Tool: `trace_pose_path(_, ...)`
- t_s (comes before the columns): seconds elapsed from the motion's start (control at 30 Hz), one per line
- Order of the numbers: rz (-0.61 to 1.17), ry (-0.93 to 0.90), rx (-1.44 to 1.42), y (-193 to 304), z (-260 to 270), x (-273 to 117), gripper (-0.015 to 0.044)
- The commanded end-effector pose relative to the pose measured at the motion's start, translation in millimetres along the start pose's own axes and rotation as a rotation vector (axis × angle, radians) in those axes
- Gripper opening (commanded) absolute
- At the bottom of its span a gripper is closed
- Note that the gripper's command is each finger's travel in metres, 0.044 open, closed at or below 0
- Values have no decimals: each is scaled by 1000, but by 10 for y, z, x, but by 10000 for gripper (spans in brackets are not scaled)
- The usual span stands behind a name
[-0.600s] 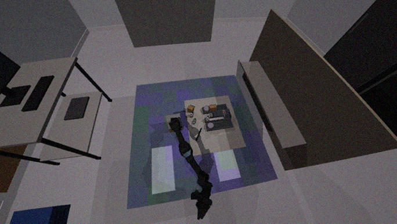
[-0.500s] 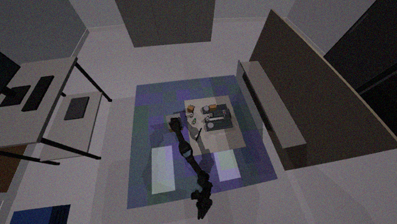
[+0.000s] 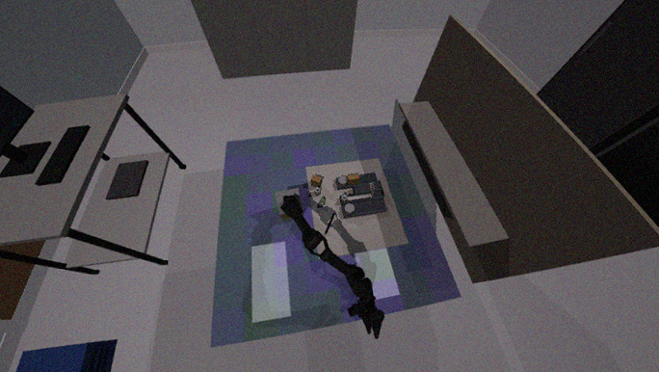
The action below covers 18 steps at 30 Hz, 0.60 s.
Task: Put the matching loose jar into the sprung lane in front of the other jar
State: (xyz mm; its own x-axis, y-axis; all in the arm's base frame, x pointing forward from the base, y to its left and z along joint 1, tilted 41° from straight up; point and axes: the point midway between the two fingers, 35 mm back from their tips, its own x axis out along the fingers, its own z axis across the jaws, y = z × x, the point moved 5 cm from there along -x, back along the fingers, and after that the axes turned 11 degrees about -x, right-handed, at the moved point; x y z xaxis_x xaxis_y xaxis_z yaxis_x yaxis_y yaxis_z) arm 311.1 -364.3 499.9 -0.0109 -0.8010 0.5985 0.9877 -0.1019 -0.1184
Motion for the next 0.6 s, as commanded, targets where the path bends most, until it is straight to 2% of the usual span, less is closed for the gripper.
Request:
trace_pose_path(0.0,182,84,22,542,-86,-393,440)
trace_pose_path(0.3,509,239,25,1370,-197,-1348,440)
trace_pose_path(0.57,791,367,-23,1839,-261,-2386,440)
